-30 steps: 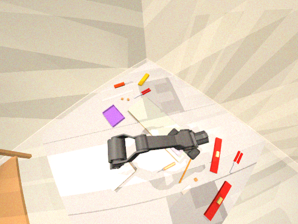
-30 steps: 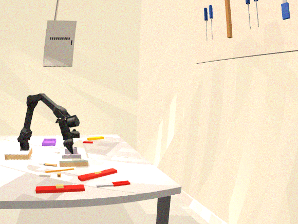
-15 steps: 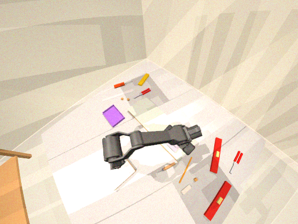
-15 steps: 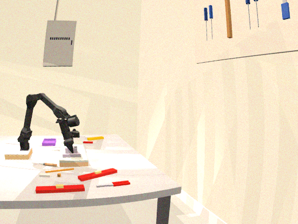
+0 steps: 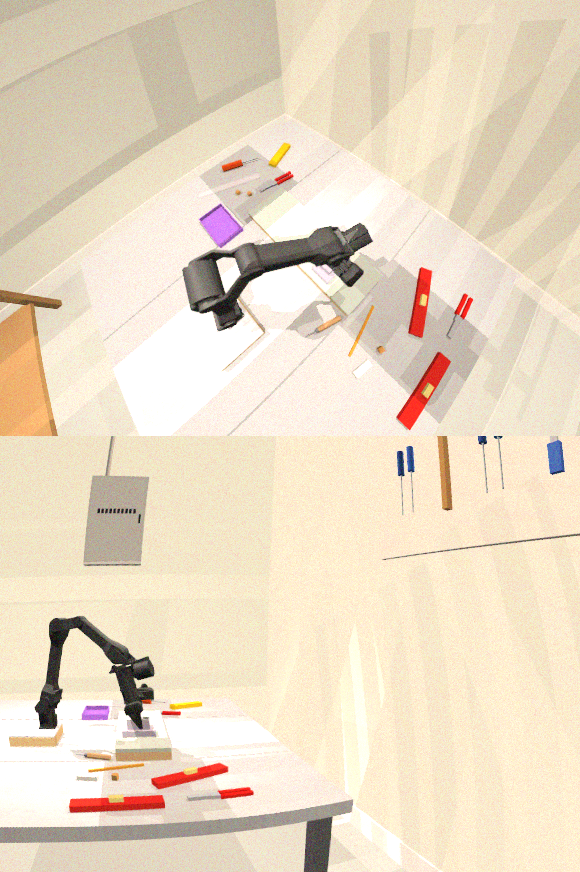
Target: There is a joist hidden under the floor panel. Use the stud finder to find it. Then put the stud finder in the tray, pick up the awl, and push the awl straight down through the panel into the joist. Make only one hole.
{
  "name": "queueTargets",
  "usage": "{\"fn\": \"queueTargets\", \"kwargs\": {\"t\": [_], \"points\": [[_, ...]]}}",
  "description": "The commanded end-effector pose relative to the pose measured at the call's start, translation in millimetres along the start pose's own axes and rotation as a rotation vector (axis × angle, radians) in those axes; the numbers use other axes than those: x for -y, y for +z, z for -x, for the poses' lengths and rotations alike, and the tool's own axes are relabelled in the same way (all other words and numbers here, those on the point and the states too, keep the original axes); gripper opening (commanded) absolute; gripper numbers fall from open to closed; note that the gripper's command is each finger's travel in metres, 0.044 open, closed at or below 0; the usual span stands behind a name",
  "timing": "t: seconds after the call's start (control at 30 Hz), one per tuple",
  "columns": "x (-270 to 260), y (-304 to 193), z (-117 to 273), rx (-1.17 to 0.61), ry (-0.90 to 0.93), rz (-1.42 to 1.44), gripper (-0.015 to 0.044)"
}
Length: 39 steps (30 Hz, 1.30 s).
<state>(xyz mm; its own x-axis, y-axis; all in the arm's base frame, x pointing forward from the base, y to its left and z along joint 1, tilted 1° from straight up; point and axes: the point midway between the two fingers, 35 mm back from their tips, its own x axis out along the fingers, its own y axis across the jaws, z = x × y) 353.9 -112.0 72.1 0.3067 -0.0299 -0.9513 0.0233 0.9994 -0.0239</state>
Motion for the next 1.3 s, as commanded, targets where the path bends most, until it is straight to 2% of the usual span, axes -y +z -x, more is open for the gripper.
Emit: {"fn": "queueTargets", "kwargs": {"t": [0.0,1.27], "points": [[-16,-1,0,-0.001,0.001,-0.002,0.0000],[-162,-1,1,0.000,0.013,-0.005,0.0000]]}}
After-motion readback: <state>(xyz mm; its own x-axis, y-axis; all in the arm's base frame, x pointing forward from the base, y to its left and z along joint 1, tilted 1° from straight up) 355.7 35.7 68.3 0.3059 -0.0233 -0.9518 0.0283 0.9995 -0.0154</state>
